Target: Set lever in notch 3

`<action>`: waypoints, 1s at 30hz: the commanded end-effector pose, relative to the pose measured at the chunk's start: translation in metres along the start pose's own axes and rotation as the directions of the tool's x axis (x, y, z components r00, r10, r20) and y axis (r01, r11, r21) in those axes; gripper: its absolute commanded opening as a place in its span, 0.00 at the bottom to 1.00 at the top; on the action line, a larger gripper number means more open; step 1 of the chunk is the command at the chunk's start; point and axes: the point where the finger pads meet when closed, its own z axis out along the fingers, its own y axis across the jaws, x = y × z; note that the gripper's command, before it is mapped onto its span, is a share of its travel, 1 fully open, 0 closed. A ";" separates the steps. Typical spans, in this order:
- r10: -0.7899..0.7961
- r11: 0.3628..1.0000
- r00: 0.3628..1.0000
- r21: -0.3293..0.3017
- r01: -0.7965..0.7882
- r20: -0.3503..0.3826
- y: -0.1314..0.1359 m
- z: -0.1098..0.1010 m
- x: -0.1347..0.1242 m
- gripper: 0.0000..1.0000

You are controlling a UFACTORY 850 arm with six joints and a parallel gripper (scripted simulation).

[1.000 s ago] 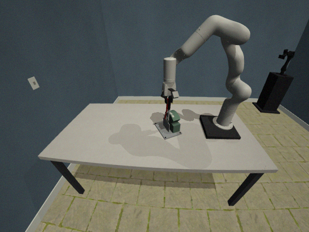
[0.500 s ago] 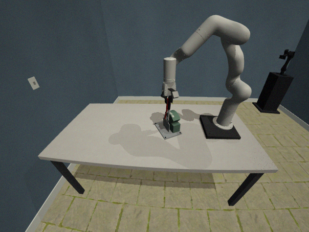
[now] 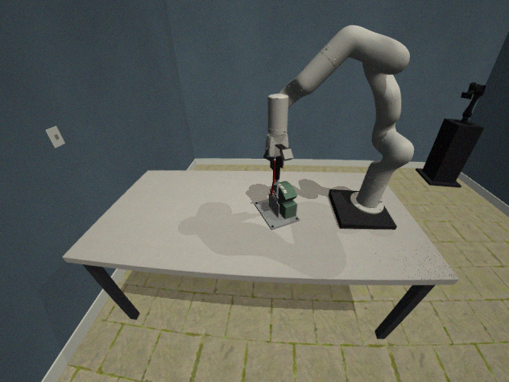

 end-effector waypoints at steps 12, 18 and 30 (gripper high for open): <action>0.000 1.000 1.000 -0.002 0.000 0.001 0.001 0.000 -0.030 0.00; 0.000 1.000 1.000 -0.002 0.000 0.001 0.001 0.001 -0.039 0.00; 0.000 1.000 1.000 -0.002 0.000 0.001 0.001 0.001 -0.042 0.00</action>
